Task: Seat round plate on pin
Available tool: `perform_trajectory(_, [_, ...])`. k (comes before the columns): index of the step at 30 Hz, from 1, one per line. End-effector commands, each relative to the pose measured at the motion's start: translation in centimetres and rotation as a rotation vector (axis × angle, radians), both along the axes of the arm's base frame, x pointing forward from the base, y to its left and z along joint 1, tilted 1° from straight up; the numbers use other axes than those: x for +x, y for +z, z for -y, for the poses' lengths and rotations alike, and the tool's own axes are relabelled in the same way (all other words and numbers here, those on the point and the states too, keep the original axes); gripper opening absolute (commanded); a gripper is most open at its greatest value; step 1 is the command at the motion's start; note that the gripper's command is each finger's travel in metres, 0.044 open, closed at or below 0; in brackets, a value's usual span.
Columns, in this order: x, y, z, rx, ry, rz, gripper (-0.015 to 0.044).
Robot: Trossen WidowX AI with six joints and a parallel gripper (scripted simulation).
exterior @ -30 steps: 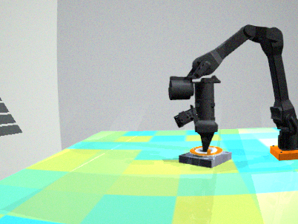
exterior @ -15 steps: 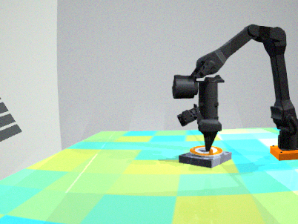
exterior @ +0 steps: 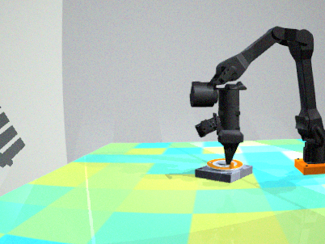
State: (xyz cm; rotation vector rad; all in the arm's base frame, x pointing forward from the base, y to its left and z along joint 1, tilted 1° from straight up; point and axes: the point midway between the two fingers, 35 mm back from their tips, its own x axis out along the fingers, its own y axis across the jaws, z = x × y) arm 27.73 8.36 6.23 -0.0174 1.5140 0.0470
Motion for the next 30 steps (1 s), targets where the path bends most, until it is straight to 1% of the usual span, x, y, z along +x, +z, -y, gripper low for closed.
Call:
perform_trajectory(1, [-0.8,-0.4,0.2,-0.004,-0.006,-0.024,0.0])
perform_trajectory(30, [-2.5,-0.5,1.3,-0.005,-0.006,-0.025,0.0])
